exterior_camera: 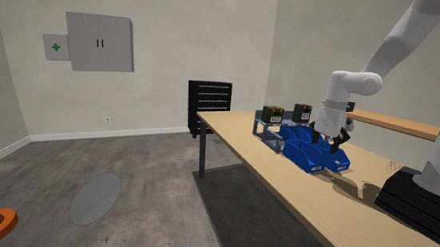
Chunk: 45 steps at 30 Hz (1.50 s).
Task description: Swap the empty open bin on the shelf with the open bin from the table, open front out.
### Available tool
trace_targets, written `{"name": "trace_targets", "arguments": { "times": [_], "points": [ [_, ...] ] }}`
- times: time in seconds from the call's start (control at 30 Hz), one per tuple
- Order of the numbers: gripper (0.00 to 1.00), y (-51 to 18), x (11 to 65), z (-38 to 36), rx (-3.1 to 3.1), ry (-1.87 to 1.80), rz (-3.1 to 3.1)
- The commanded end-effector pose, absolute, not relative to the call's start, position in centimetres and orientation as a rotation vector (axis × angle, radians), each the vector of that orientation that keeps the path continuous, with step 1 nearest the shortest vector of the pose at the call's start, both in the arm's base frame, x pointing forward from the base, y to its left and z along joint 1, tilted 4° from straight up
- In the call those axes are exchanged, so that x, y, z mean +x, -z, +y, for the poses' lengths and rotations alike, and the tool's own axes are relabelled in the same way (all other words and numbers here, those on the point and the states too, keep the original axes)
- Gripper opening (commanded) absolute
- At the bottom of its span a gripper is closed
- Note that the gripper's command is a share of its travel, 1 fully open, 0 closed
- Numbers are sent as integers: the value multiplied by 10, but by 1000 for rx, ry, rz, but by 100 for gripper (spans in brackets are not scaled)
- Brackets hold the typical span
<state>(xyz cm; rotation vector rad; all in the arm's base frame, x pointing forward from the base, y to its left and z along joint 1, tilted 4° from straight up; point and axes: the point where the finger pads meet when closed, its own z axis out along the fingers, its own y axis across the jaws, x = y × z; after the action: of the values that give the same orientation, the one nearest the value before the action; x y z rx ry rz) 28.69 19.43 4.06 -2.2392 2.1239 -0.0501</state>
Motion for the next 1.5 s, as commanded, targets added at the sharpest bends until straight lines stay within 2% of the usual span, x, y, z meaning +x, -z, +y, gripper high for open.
{"name": "trace_targets", "arguments": {
  "times": [0.0, 0.1, 0.13, 1.27, 1.47],
  "points": [
    [95, -43, 288, 195, -2237, 51, 2122],
    [95, -43, 288, 195, -2237, 51, 2122],
    [0, -43, 288, 195, -2237, 51, 2122],
    [0, -43, 288, 195, -2236, 51, 2122],
    [0, -47, 296, 192, -2086, 46, 2268]
  ]
}}
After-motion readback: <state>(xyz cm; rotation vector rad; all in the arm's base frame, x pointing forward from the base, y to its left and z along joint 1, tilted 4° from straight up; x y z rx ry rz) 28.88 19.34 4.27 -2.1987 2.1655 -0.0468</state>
